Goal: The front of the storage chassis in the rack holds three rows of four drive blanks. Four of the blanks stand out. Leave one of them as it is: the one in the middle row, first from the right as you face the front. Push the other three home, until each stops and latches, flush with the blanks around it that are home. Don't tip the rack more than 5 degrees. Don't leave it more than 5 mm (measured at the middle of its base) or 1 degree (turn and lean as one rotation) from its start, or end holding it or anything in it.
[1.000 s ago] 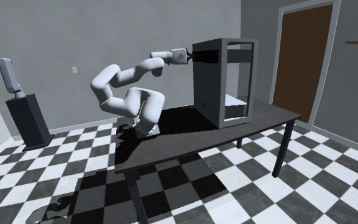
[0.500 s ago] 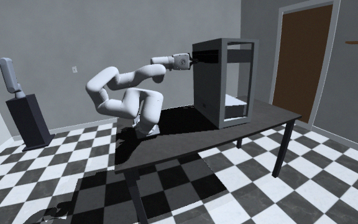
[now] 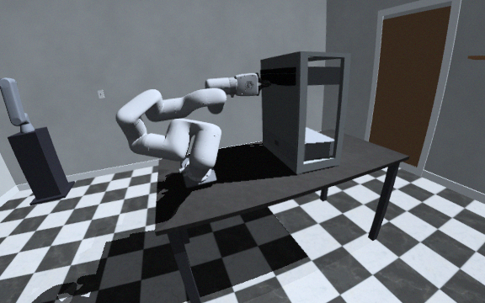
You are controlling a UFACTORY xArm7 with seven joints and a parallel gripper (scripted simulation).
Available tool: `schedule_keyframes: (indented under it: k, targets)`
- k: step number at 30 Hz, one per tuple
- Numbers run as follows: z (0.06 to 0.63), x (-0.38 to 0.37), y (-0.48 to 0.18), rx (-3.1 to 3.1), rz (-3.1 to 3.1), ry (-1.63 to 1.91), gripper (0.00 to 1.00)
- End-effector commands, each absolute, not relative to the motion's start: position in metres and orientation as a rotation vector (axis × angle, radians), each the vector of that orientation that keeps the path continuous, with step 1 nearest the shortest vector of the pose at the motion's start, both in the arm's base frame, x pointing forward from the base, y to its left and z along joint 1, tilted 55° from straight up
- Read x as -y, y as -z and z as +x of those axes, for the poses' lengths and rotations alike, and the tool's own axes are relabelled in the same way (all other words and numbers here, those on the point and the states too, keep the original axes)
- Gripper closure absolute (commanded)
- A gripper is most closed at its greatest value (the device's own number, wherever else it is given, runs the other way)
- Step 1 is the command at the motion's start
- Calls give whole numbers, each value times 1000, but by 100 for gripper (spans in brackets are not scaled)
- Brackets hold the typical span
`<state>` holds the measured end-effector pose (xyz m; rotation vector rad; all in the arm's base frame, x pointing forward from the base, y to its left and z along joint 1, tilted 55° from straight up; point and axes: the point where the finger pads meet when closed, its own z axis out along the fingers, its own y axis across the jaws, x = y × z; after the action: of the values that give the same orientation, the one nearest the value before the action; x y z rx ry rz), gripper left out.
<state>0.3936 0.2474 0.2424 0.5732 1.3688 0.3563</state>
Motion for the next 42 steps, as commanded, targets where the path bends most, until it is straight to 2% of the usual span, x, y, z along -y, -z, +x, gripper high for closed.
schedule_keyframes:
  k: [1,7,42]
  targets:
    - [415,-244,-245,-1369,574,-359,100]
    - [439,-240,-248,-1369,574,-359,100]
    - [447,-239,-248,-1369,574,-359,100]
